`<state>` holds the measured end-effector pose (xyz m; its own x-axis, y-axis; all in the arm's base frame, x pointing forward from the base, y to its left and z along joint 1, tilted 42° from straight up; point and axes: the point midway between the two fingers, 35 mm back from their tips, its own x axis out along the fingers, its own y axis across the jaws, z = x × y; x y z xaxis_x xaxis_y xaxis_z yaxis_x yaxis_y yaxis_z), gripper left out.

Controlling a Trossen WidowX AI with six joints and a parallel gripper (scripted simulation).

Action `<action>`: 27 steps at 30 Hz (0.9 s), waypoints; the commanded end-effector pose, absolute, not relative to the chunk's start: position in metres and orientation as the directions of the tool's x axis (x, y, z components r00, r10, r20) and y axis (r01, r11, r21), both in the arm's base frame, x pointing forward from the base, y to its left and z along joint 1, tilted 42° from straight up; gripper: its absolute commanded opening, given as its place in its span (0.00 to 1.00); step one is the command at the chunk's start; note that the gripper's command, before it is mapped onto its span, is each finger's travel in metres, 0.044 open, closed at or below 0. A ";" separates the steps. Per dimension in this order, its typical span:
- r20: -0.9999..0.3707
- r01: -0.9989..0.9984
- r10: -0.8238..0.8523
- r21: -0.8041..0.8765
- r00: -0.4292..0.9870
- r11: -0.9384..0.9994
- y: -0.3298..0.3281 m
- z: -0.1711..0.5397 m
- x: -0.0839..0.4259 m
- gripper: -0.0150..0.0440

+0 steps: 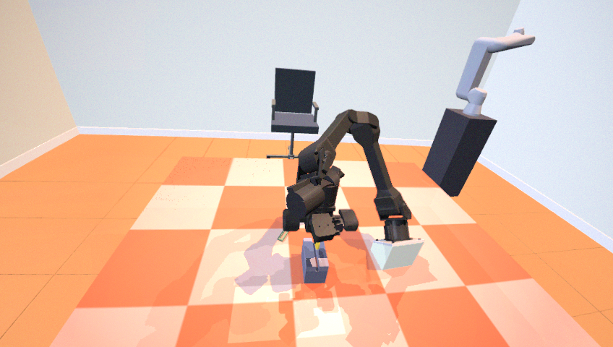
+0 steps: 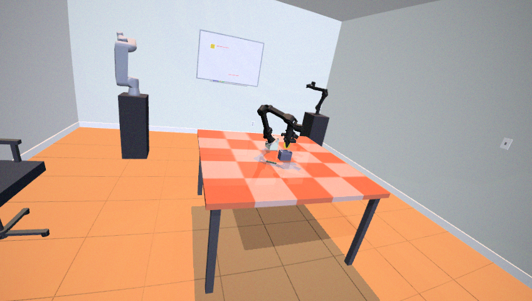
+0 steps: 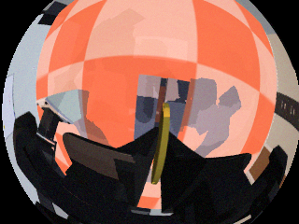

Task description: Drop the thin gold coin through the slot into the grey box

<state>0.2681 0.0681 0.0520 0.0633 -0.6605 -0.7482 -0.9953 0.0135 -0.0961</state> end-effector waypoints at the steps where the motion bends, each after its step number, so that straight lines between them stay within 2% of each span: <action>1: -0.749 -0.995 -0.660 -0.101 0.063 0.019 0.069 0.049 0.266 0.25; 27: -0.747 -0.995 -0.661 -0.097 0.066 0.011 0.064 0.044 0.267 0.25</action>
